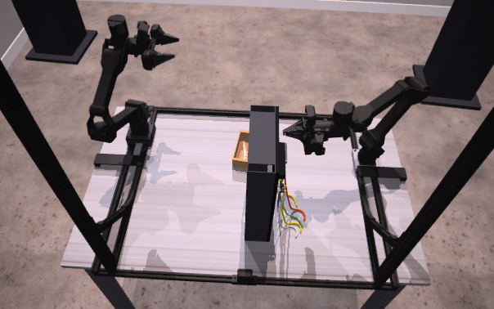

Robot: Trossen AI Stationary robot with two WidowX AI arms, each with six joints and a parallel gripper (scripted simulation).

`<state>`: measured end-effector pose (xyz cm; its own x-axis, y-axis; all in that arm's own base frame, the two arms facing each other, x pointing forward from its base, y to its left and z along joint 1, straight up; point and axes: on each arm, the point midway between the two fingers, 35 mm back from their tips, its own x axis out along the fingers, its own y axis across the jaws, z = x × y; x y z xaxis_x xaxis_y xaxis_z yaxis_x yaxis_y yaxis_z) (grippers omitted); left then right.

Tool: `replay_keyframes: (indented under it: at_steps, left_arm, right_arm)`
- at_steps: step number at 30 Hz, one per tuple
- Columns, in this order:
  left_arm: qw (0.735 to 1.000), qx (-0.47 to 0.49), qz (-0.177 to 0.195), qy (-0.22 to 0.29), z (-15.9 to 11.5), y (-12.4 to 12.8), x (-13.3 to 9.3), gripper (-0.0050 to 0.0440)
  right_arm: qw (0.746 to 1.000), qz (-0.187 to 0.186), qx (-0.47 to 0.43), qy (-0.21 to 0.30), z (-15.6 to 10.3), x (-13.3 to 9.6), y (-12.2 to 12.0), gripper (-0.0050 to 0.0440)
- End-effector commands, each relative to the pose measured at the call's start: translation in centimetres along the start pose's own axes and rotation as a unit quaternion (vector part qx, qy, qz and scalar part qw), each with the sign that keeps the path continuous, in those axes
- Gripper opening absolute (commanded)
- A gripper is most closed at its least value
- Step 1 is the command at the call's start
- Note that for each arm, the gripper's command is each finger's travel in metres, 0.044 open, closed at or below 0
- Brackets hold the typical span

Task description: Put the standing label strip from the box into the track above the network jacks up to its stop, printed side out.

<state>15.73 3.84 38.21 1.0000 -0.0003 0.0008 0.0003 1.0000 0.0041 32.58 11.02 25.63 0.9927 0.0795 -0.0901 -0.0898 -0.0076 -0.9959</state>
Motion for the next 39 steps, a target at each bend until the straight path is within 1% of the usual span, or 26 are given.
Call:
replay_keyframes:
  at_steps: [1,39]
  left_arm:
    - [1.0,0.001,0.0,0.0,0.12,0.12,0.01,0.044]
    - [1.0,0.001,0.0,0.0,0.12,0.12,0.01,0.044]
  right_arm:
    - [1.0,-0.011,0.007,0.0,0.2,0.08,-1.09,-0.005]
    - [1.0,-0.011,0.007,0.0,1.01,0.14,-1.11,-0.005]
